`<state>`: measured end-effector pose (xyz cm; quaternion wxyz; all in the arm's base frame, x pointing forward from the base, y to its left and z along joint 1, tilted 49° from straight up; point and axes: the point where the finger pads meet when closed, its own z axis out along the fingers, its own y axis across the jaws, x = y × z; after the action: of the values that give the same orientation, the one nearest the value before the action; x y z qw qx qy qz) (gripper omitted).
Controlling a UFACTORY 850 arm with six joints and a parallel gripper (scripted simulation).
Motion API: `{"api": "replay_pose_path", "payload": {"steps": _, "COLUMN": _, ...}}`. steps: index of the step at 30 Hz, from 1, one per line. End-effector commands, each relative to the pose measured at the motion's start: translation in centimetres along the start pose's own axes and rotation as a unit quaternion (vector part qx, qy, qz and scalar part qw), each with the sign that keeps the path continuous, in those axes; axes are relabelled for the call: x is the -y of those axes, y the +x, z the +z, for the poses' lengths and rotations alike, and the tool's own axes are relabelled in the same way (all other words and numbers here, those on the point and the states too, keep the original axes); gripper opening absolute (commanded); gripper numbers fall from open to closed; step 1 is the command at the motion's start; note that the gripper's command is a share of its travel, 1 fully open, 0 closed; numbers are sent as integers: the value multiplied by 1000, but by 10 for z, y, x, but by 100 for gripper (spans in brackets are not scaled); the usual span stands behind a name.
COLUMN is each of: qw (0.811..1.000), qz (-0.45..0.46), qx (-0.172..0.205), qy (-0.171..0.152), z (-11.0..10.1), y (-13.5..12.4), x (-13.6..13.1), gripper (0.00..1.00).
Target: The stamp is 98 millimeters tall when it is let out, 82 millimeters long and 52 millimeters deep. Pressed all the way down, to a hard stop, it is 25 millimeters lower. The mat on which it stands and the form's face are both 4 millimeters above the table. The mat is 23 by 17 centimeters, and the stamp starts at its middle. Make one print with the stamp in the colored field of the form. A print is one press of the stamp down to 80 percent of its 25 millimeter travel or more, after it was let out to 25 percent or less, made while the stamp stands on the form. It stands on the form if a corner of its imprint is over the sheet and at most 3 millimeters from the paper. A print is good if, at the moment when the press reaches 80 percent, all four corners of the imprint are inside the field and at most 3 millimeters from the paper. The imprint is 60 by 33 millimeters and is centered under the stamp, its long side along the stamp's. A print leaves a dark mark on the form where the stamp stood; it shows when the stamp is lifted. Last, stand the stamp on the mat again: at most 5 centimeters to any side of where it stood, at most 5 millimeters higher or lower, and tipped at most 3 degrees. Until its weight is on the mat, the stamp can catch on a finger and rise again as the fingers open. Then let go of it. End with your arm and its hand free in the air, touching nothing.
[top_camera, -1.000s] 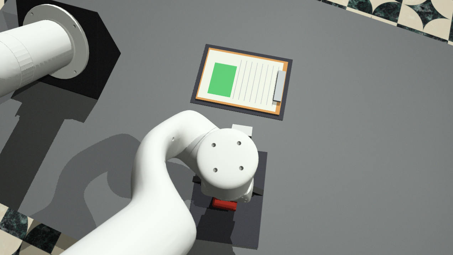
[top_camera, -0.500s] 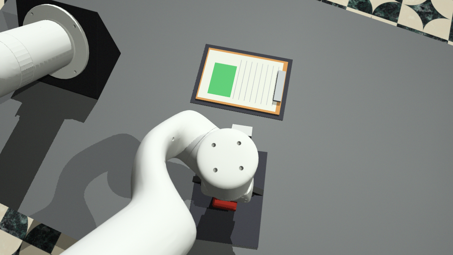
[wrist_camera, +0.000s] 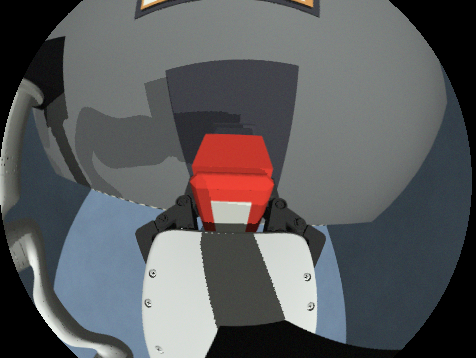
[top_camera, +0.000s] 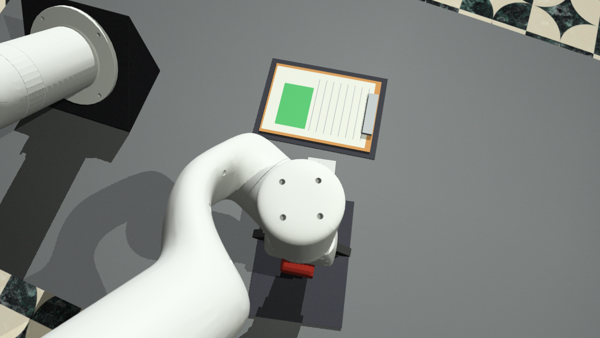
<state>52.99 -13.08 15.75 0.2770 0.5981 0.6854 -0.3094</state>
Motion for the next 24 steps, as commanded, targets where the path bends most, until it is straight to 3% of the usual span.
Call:
{"api": "replay_pose_path", "payload": {"steps": 1, "qw": 1000, "qz": 0, "qx": 0, "qy": 0, "z": -7, "y": 0, "x": 0, "gripper": 35}}
{"api": "replay_pose_path", "payload": {"steps": 11, "qw": 1000, "qz": 0, "qx": -2, "qy": -1, "z": -8, "y": 12, "x": -1, "gripper": 35}}
{"api": "replay_pose_path", "payload": {"steps": 13, "qw": 1000, "qz": 0, "qx": -8, "qy": -3, "z": -12, "y": 69, "x": 0, "gripper": 35}}
{"api": "replay_pose_path", "payload": {"steps": 24, "qw": 1000, "qz": 7, "qx": 0, "qy": -1, "z": -8, "y": 208, "x": 50, "gripper": 35}}
